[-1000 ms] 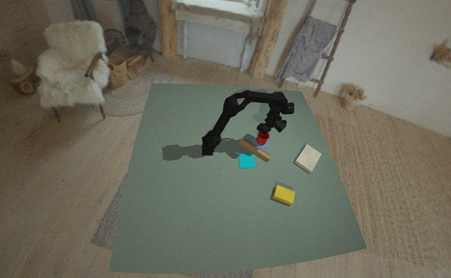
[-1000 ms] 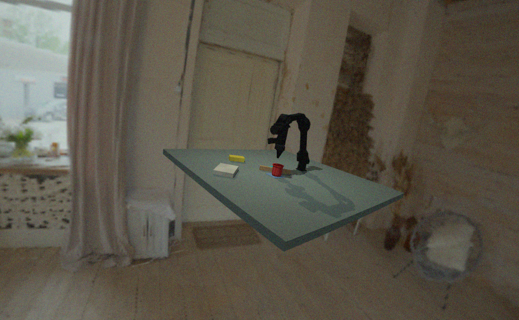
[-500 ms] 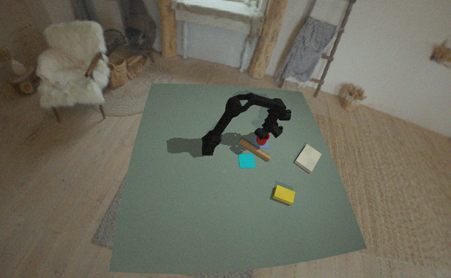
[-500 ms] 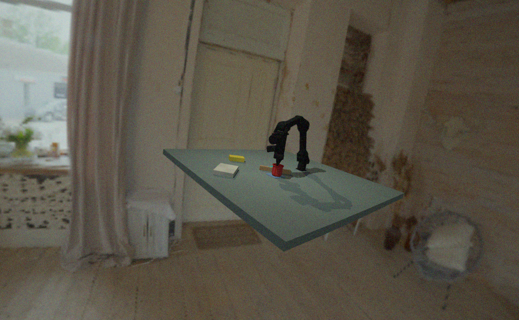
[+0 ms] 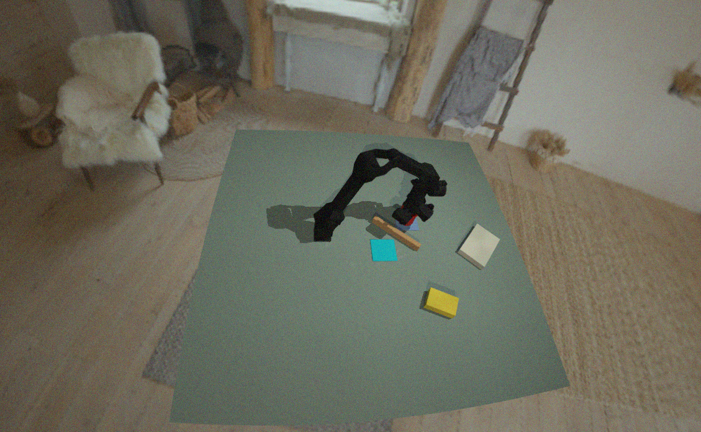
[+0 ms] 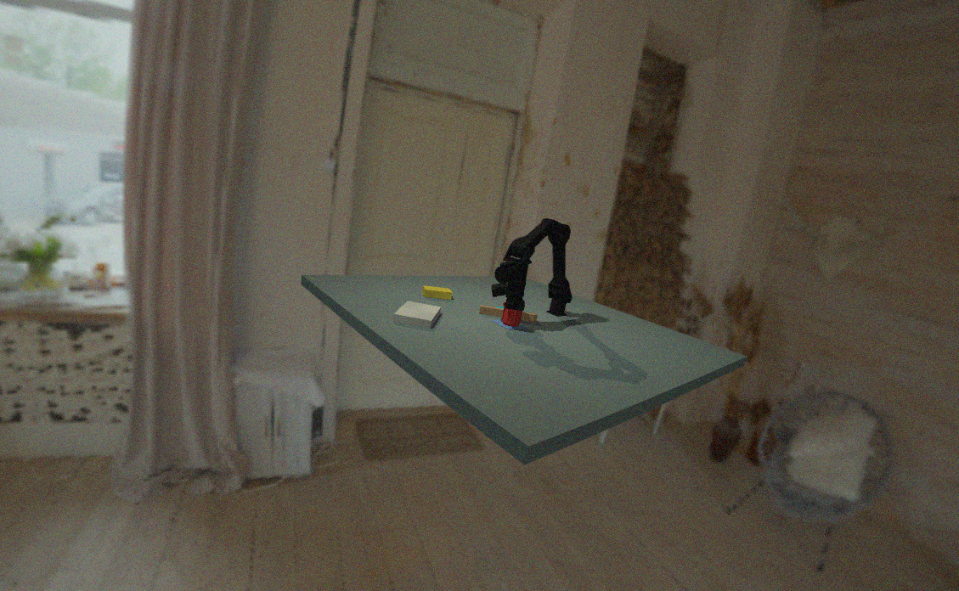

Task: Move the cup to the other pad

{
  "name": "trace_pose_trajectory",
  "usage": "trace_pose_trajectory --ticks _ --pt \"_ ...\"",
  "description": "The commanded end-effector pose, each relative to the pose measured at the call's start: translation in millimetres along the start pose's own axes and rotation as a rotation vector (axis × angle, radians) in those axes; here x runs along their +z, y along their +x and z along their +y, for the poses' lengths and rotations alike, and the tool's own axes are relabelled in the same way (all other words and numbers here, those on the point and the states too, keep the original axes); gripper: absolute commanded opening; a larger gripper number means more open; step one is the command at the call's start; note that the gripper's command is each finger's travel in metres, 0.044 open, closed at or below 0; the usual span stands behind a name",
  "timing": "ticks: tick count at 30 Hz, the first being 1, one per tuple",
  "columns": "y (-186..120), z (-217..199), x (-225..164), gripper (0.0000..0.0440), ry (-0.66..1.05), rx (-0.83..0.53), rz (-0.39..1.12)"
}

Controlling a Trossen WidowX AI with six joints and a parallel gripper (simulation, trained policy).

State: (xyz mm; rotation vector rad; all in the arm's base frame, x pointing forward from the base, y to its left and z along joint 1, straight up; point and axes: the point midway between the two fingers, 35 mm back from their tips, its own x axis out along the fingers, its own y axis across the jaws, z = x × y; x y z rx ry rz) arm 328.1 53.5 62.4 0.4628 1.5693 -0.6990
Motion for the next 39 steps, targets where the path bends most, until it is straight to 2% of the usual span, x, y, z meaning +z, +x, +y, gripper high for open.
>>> trace_pose_trajectory --ticks 1,2,18,39 --pt "8.0 -1.9 -1.6 0.0016 -0.042 -0.007 -0.001" --pt "7.8 -2.7 -1.7 0.0 -0.048 -0.008 -0.003" --pt "-14.1 -13.8 -4.1 0.0 -0.045 0.018 -0.016" --pt "-66.5 -56.3 2.8 0.0 0.107 0.101 -0.042"
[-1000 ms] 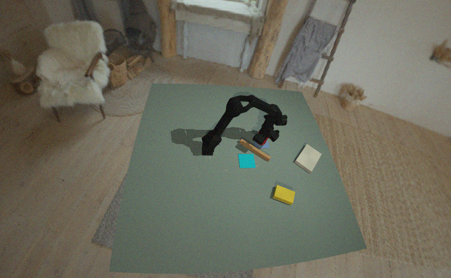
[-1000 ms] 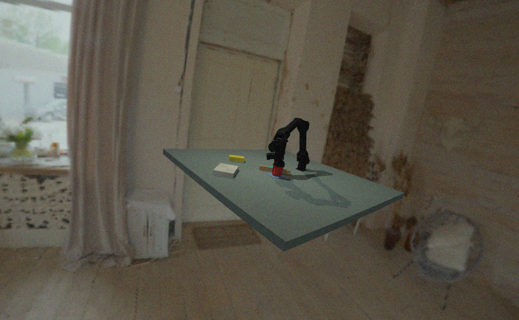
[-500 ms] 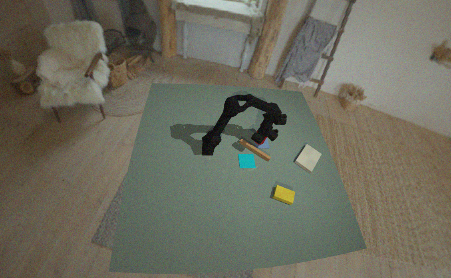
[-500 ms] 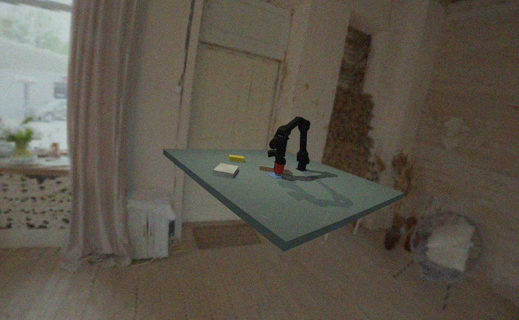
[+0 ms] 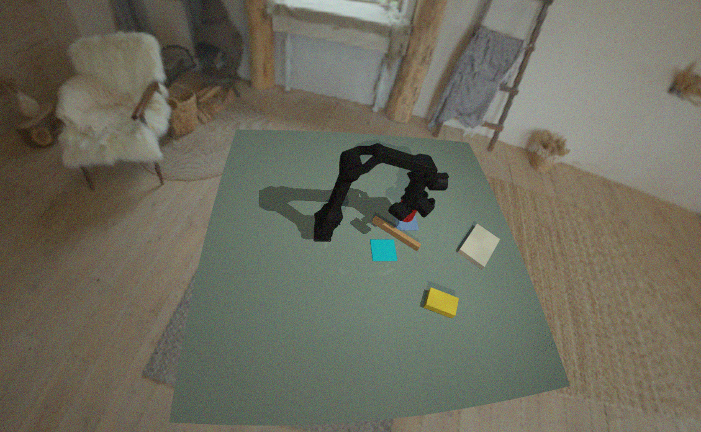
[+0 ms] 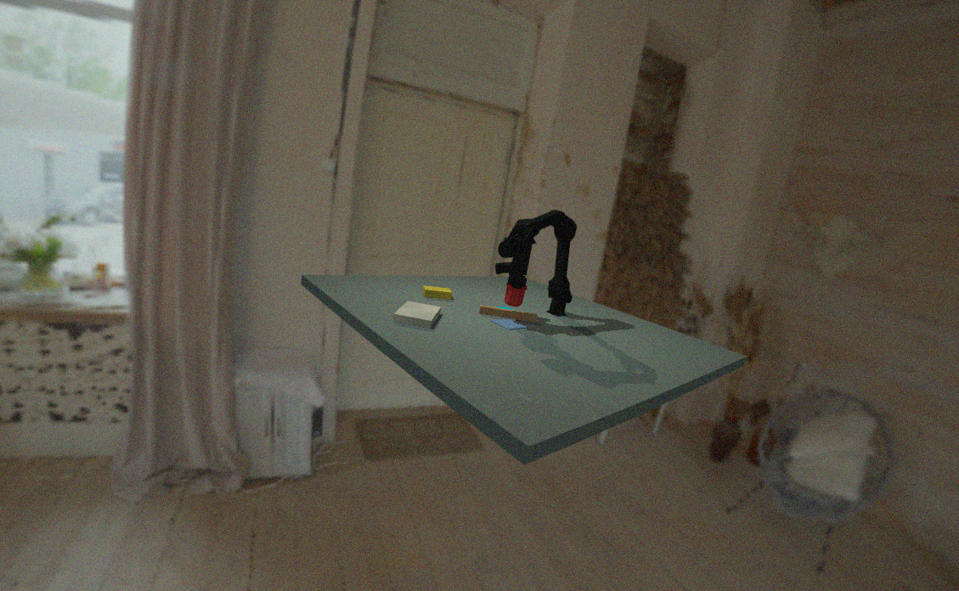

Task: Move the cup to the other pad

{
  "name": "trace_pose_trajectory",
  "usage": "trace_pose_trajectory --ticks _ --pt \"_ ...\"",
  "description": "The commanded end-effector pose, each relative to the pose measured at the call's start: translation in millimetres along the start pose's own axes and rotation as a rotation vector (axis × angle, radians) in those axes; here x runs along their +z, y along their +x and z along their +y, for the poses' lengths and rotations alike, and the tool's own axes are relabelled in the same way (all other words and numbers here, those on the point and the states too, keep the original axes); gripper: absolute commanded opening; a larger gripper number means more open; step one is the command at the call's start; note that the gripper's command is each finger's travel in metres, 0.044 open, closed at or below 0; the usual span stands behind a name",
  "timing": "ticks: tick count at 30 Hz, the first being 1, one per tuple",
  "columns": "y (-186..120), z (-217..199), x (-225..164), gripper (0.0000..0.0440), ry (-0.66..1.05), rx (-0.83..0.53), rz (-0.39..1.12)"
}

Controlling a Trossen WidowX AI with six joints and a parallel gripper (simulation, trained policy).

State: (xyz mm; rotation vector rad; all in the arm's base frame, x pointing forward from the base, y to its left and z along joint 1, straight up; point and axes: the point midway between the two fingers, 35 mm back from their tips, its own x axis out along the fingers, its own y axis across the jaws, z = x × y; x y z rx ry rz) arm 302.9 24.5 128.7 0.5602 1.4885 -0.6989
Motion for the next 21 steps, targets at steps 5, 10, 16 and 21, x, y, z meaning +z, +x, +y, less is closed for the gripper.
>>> trace_pose_trajectory --ticks 5,10,16,21 --pt "-12.7 -16.0 11.7 0.0 0.076 0.04 -0.023" --pt "-15.4 -25.8 19.2 0.0 0.115 0.058 -0.039" --pt "-16.0 -37.9 27.2 0.0 0.158 0.077 -0.058" --pt "-14.8 -47.9 32.8 0.0 0.192 0.089 -0.074"
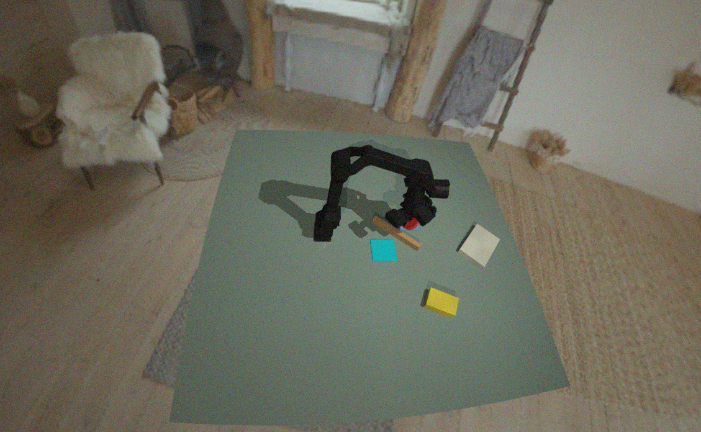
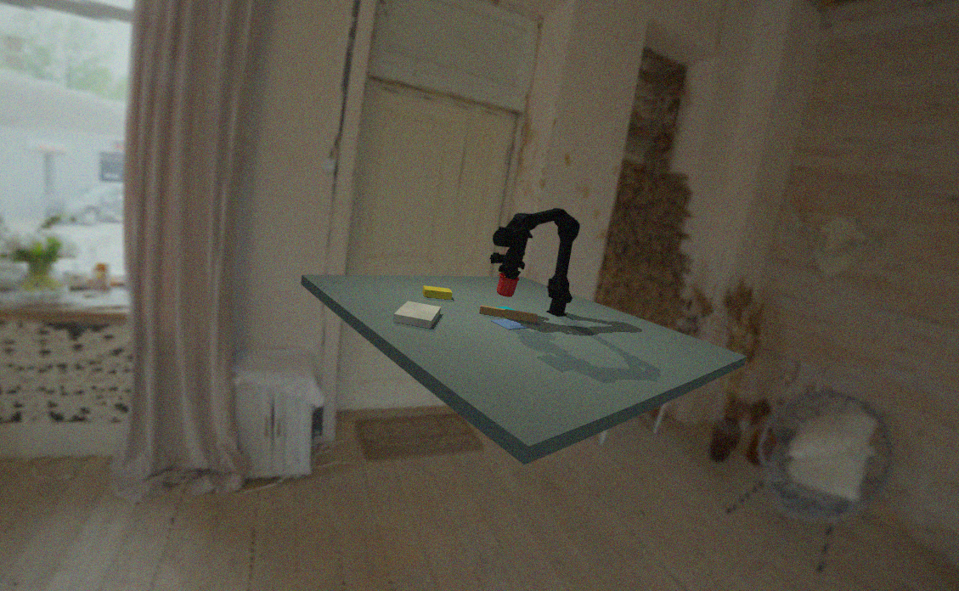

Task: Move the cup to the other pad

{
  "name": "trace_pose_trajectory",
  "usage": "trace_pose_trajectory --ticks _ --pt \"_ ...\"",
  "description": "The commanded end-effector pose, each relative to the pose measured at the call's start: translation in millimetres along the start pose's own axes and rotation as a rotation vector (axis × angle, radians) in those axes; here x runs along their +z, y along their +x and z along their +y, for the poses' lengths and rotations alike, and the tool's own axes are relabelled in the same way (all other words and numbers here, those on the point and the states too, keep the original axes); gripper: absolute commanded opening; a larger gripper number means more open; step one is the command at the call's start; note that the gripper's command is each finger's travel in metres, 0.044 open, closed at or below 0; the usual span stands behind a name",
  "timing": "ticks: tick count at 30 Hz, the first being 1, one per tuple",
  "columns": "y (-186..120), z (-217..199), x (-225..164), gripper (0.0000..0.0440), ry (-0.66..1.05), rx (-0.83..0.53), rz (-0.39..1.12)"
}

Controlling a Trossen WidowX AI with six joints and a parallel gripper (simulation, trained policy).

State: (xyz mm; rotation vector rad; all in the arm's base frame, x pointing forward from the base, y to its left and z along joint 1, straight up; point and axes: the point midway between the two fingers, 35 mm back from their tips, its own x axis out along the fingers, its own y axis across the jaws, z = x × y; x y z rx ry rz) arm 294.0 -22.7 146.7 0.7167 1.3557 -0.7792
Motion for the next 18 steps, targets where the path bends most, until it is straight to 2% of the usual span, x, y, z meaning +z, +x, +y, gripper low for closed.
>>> trace_pose_trajectory --ticks 1,18 --pt "-0.7 -8.3 7.1 0.0 0.029 0.016 -0.019" --pt "13.6 -38.6 23.2 0.0 0.125 0.04 -0.061"
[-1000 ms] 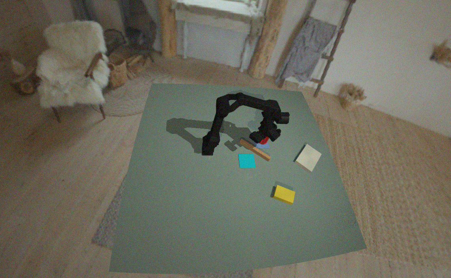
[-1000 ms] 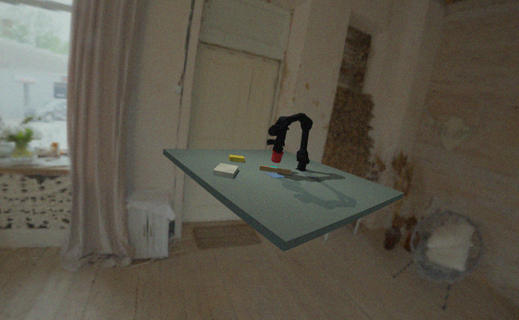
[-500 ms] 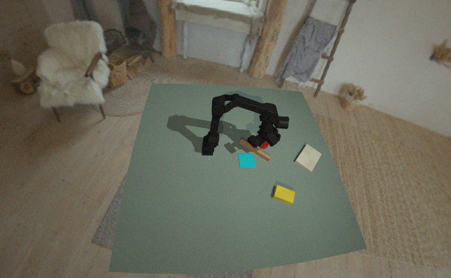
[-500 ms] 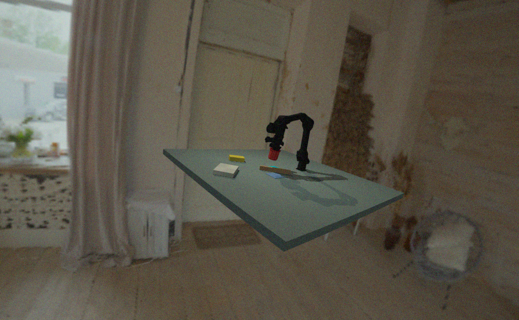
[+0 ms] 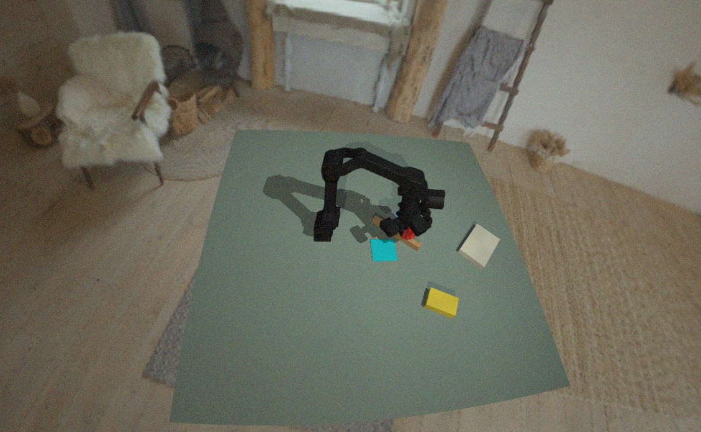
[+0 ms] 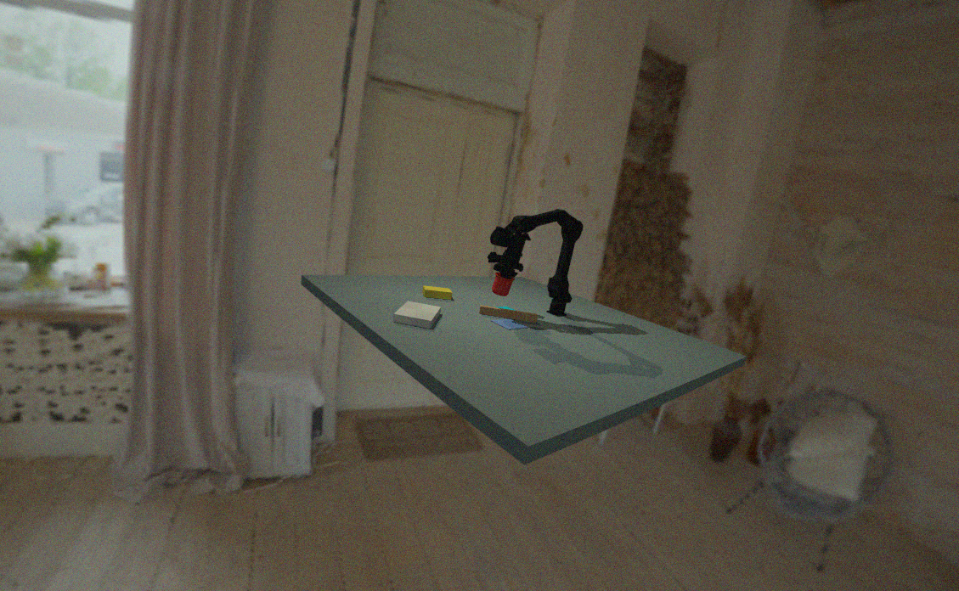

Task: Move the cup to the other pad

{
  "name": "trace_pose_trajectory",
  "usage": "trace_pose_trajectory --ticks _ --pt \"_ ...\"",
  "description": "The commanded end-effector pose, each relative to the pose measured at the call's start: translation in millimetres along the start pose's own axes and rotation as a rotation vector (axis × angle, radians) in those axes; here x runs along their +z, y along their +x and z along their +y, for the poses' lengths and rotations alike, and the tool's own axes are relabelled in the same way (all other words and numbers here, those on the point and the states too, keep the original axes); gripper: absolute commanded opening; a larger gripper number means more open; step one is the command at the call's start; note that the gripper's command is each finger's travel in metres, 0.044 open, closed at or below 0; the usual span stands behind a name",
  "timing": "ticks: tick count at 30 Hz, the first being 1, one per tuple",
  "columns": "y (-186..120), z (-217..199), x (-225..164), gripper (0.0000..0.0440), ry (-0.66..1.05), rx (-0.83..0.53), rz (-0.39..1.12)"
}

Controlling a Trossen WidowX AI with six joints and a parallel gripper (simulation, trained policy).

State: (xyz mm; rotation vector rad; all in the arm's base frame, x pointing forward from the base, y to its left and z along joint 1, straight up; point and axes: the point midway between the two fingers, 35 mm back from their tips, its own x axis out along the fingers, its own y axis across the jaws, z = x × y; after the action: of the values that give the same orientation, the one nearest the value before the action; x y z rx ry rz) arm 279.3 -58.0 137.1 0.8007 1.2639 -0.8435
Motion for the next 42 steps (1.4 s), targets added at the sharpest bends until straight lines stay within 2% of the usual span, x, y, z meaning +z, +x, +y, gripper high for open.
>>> trace_pose_trajectory --ticks 1,16,34,38,42 --pt "3.6 -7.9 4.6 0.0 0.02 0.008 -0.016" --pt "31.7 -32.3 4.2 0.0 0.075 0.009 -0.031" --pt "69.1 -65.0 -18.4 0.0019 0.117 -0.024 -0.015" --pt "71.6 -68.9 -18.5 0.0051 0.128 -0.018 -0.023" --pt "67.7 -66.9 -11.6 0.0144 0.143 0.021 -0.053"
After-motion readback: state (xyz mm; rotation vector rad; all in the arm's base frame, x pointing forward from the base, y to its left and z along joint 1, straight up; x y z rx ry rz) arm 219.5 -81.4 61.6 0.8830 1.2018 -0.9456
